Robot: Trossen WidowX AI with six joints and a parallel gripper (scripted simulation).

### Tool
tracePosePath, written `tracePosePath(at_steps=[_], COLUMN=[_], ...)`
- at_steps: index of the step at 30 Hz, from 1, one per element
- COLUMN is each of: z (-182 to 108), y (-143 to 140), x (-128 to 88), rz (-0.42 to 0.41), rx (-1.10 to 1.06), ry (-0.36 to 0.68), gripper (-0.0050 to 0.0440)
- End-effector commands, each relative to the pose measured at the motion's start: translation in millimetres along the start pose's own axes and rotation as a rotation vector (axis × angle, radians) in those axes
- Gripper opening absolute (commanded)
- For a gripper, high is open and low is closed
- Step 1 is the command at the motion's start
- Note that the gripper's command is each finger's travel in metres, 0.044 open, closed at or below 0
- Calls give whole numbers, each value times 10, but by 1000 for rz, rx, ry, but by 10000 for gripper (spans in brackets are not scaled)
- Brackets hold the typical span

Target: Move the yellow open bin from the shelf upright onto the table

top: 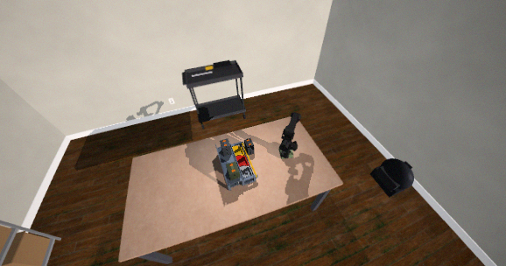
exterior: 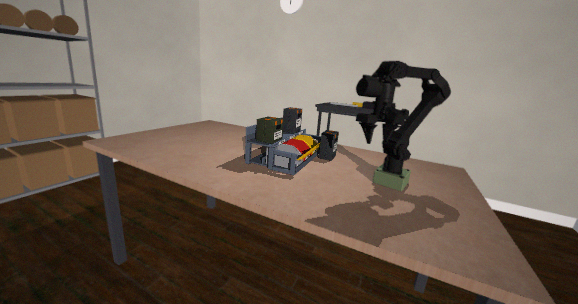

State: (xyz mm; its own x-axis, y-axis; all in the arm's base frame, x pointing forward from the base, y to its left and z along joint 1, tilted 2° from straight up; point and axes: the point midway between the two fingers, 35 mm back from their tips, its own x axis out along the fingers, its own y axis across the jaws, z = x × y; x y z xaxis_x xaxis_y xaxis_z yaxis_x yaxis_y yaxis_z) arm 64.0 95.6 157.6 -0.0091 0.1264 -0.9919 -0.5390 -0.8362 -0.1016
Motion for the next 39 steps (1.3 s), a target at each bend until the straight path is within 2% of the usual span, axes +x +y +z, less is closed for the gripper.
tracePosePath(at_steps=[1,17,18,39], z=[0,0,0,0], y=[-16,-16,-16,-16], x=[-26,-26,-26,-26], rz=[-12,-12,-12,-12], rx=[-1,-1,-1,-1], ry=[2,2,2,2], gripper=[400,400,440,440])
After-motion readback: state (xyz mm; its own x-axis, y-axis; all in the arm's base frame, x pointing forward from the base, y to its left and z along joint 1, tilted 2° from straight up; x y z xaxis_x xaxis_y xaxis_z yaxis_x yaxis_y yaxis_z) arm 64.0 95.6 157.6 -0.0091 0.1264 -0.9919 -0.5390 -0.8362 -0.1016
